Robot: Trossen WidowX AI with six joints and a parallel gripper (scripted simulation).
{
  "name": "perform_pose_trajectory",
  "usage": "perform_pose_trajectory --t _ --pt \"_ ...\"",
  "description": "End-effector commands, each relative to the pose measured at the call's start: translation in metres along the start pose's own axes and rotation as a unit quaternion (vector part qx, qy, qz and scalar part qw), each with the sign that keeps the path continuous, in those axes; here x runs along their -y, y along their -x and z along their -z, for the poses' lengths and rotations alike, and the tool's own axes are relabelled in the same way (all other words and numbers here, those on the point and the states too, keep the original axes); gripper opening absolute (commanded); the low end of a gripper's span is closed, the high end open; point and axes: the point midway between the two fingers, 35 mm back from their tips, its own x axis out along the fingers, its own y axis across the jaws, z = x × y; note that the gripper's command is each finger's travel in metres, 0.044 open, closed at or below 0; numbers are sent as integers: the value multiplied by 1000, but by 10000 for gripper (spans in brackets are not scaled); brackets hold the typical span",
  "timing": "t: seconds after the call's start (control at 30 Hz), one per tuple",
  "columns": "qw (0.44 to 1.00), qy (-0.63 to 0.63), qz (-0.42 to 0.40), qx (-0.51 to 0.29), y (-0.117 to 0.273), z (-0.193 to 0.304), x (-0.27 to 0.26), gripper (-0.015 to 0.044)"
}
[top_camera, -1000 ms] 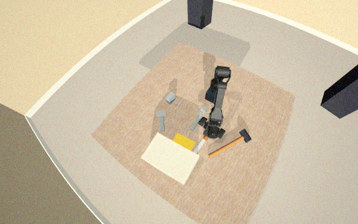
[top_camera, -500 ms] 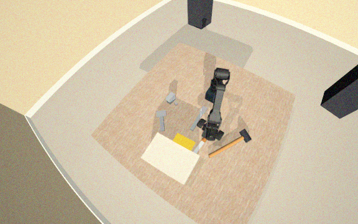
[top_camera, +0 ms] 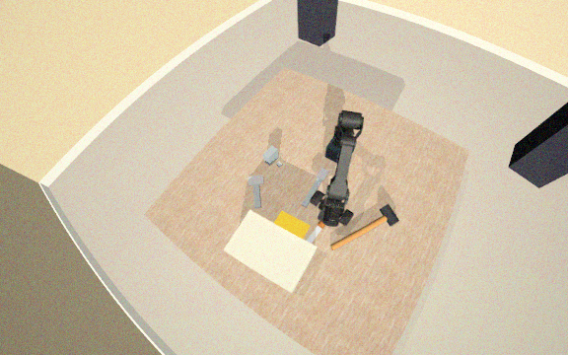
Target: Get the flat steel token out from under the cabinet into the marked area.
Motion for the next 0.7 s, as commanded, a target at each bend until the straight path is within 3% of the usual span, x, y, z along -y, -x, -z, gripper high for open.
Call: perform_pose_trajectory --t 0.0,0.67 --pt "1000 1 -1 1 0 -7 0 0" --pt "1000 1 -1 2 1 -28 1 0"
